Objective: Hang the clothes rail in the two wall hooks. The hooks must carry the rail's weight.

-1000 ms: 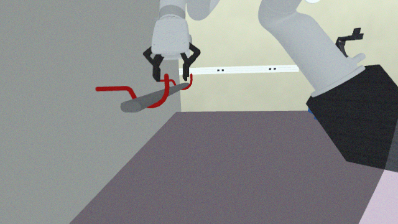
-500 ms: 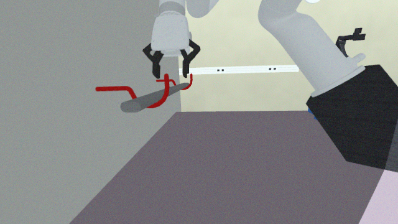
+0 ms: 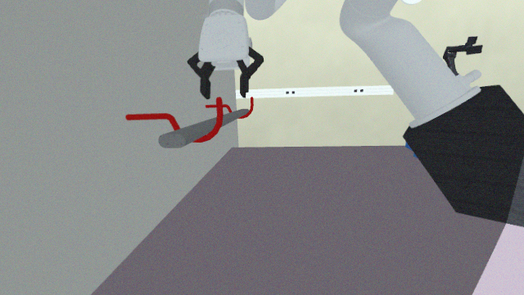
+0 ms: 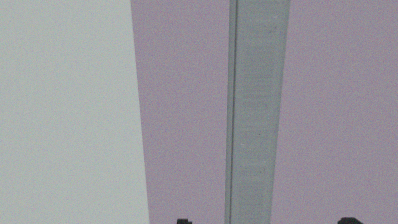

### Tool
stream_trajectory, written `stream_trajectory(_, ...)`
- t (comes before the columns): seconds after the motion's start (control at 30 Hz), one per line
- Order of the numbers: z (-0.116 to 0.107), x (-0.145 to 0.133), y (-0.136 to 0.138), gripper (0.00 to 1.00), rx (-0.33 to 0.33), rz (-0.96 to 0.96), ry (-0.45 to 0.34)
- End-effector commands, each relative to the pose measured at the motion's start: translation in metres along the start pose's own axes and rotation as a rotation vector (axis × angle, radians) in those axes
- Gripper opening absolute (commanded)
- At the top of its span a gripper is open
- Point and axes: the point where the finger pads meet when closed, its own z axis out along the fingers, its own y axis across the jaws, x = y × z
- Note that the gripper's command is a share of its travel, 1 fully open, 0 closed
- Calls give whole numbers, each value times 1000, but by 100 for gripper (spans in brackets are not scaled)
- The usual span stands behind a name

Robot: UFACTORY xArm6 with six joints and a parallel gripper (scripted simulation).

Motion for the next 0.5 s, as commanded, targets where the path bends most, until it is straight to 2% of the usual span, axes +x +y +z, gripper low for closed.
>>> stream_trajectory(0.0,-7,-2,-1,82,3,0,0)
stream_trajectory(0.47,-25,-9,-1,82,3,0,0)
